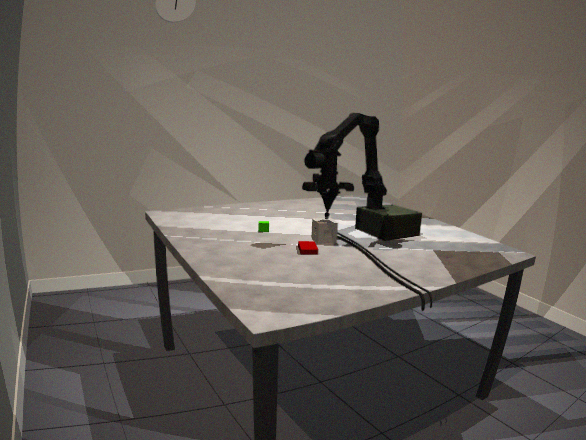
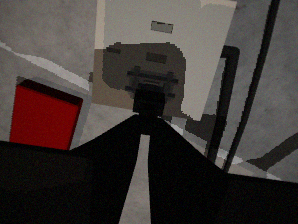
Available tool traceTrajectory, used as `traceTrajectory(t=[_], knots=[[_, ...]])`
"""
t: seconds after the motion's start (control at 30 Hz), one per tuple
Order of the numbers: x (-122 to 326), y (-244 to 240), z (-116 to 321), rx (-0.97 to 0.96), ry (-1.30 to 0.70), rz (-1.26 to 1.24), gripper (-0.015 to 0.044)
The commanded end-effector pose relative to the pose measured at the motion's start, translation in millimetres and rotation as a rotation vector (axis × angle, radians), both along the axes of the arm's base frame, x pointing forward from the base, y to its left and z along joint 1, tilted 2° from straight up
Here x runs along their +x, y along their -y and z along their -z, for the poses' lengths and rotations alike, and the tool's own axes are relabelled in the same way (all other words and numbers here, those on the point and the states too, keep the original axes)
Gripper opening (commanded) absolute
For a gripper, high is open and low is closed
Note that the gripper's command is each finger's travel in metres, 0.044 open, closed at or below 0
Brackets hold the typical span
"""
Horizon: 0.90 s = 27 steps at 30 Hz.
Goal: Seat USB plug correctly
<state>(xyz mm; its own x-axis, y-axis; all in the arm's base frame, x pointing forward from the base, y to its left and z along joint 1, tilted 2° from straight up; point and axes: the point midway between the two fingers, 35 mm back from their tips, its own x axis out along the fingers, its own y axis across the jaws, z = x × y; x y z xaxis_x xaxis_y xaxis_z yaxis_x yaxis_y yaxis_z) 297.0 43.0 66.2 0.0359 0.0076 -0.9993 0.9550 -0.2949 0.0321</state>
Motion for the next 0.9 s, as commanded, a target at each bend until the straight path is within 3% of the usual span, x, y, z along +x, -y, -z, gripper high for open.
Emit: traceTrajectory(t=[0.0,0.87], knots=[[-0.1,-0.7,0.9,0.007,0.000,0.008,0.0000],[0.0,-0.9,4.1,0.009,0.001,0.010,0.0000]])
